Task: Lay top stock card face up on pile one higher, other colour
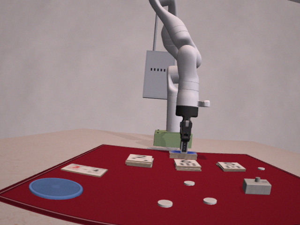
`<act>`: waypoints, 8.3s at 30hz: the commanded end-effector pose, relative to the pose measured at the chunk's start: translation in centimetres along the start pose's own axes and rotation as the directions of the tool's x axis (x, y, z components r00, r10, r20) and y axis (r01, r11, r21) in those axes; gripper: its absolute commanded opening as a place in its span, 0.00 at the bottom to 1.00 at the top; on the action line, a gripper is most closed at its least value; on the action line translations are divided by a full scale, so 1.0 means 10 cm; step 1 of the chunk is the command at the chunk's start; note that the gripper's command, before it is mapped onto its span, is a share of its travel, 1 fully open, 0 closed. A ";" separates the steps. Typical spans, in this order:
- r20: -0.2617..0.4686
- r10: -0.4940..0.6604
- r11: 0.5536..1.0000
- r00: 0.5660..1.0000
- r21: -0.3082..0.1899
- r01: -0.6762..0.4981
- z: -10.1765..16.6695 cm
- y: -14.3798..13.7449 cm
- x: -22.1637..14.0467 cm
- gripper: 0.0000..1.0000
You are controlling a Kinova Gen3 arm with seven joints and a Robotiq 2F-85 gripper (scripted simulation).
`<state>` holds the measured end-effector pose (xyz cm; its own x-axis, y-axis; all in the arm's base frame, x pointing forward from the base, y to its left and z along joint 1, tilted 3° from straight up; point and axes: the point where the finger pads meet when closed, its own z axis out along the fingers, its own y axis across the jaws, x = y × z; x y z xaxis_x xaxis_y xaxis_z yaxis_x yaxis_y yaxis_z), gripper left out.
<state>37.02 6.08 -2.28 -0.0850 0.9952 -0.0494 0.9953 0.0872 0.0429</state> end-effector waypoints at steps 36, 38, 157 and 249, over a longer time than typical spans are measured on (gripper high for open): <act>-0.004 0.000 1.000 1.000 -0.001 0.000 0.01 -0.01 0.02 0.72; -0.004 0.000 1.000 1.000 -0.001 0.000 0.01 -0.01 0.02 0.72; -0.004 -0.008 1.000 1.000 0.000 0.008 -0.12 -0.05 -0.23 0.72; -0.004 -0.008 1.000 1.000 -0.003 0.008 -0.06 0.01 -0.19 0.72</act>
<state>36.99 4.02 -1.60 -0.0959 0.9942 -0.0494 0.9944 0.0979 0.0387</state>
